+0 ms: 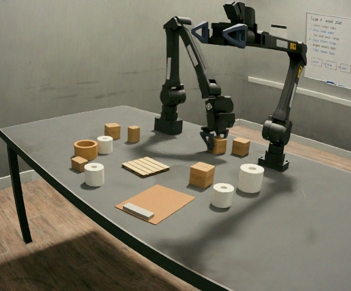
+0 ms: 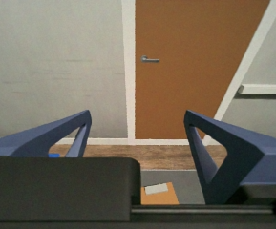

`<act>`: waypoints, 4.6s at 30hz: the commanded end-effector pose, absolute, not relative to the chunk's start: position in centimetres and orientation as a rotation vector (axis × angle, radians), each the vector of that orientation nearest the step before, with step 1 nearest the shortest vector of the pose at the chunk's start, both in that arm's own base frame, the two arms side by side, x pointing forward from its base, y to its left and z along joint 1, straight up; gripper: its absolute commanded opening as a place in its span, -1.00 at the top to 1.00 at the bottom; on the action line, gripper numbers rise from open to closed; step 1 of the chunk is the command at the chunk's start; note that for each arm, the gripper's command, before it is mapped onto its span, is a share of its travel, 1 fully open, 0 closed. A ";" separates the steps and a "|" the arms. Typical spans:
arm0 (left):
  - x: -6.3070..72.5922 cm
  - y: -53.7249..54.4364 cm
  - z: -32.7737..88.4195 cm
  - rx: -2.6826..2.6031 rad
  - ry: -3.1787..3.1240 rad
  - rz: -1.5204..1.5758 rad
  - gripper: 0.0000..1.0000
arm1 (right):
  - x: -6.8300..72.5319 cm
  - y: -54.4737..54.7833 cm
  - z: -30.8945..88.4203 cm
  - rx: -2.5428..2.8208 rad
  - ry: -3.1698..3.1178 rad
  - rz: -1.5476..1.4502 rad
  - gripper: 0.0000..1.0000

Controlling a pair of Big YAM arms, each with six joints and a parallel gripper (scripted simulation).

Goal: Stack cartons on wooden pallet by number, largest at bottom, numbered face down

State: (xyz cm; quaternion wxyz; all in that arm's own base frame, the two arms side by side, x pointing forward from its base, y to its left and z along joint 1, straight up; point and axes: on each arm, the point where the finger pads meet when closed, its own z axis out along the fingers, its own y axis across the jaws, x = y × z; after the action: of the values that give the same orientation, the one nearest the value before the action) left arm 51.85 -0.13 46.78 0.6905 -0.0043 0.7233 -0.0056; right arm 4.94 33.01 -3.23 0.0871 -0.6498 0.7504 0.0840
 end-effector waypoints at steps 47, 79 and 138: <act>51.8 0.0 49.8 0.000 1.560 0.000 -1.00 | 5.0 31.4 5.2 -1.926 2.220 0.265 -1.00; 51.8 0.0 49.8 0.000 1.560 0.000 -1.00 | 36.7 47.2 4.0 -2.084 1.757 0.559 -0.66; 51.8 0.0 49.8 0.000 1.560 0.000 -1.00 | 36.2 51.7 -1.3 -2.081 1.761 0.559 -0.66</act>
State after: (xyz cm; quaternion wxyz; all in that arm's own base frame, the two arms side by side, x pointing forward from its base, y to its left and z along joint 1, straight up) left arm 51.85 -0.13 46.78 0.6905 -0.0043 0.7233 -0.0056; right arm 34.84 49.18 -1.94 0.1547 -0.7370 0.6275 0.1979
